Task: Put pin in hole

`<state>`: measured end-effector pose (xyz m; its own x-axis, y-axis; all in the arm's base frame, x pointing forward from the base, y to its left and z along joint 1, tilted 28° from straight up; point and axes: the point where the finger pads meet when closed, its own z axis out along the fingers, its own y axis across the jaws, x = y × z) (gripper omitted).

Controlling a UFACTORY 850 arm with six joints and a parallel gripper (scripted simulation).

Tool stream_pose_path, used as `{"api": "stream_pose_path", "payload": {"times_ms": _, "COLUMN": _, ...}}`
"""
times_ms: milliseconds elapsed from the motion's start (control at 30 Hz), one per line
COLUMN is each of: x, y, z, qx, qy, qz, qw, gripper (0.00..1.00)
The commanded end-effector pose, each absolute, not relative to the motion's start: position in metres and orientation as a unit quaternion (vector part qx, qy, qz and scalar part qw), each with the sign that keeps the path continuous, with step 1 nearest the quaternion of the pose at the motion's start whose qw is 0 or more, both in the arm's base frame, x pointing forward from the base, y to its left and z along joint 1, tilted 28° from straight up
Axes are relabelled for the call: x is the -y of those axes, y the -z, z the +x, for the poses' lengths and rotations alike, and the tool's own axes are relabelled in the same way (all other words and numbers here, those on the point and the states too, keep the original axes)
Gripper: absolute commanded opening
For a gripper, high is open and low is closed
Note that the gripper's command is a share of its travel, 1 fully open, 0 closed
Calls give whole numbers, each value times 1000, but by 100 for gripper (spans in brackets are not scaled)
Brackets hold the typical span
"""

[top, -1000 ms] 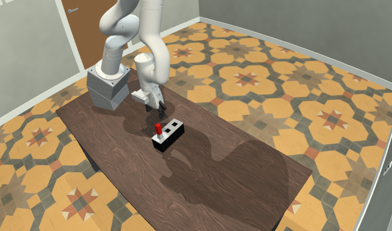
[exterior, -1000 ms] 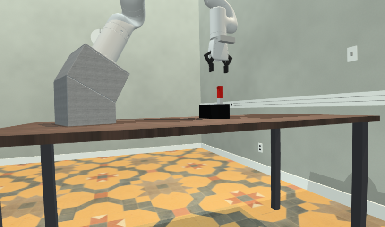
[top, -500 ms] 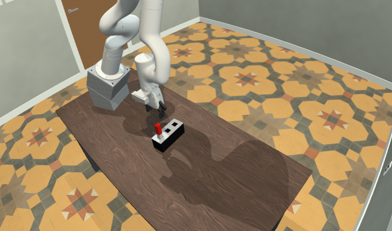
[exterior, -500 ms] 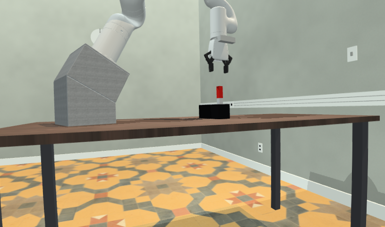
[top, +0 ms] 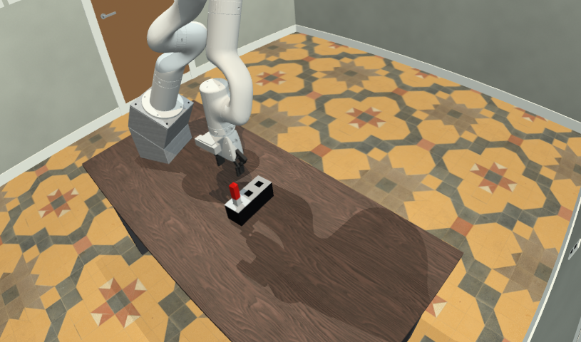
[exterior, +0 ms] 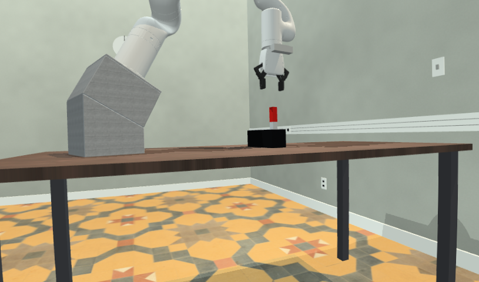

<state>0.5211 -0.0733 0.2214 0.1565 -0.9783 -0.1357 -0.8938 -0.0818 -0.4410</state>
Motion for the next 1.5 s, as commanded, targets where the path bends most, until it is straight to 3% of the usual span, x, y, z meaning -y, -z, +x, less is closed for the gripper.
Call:
{"api": "stream_pose_path", "payload": {"times_ms": 0, "x": 74, "y": -222, "z": 522, "qx": -642, "qy": 98, "qz": -729, "qw": 217, "gripper": 100}}
{"api": "stream_pose_path", "payload": {"times_ms": 833, "x": 74, "y": -222, "z": 522, "qx": -642, "qy": 98, "qz": -729, "qw": 217, "gripper": 100}}
{"api": "stream_pose_path", "payload": {"times_ms": 867, "x": 66, "y": -170, "z": 545, "qx": -641, "qy": 101, "qz": -728, "qw": 223, "gripper": 100}}
{"api": "stream_pose_path", "payload": {"times_ms": 1400, "x": 66, "y": -170, "z": 545, "qx": -641, "qy": 101, "qz": -728, "qw": 223, "gripper": 100}}
{"api": "stream_pose_path", "payload": {"times_ms": 1467, "x": 59, "y": -134, "z": 562, "qx": -641, "qy": 98, "qz": -729, "qw": 220, "gripper": 100}}
